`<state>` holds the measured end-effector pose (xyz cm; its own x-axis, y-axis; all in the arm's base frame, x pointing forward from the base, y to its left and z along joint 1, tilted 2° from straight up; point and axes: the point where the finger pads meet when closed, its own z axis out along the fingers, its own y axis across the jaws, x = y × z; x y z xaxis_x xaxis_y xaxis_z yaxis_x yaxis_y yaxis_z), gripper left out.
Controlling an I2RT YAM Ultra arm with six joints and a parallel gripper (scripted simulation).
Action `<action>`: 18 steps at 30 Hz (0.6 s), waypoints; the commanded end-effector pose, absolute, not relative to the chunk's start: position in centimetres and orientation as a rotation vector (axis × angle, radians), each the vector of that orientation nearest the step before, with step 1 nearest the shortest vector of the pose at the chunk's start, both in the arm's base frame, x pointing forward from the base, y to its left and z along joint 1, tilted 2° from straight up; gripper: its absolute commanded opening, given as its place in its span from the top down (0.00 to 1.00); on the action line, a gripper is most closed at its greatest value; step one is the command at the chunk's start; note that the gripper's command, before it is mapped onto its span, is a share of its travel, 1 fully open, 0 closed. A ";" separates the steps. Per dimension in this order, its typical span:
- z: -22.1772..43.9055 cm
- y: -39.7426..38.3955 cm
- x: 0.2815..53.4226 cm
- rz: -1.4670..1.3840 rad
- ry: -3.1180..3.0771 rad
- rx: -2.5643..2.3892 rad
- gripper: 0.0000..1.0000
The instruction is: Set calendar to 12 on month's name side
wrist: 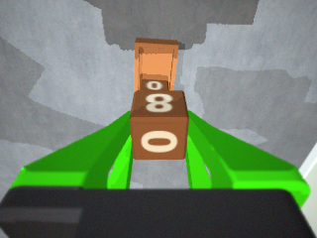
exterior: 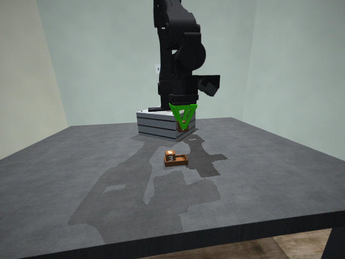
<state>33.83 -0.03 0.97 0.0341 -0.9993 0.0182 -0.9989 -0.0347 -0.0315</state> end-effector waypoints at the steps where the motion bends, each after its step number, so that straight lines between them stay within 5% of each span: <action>1: 1.3 -0.6 33.8 -0.059 2.254 -2.172 0.74; 18: 0.6 -0.6 33.8 -0.059 2.255 -2.172 0.74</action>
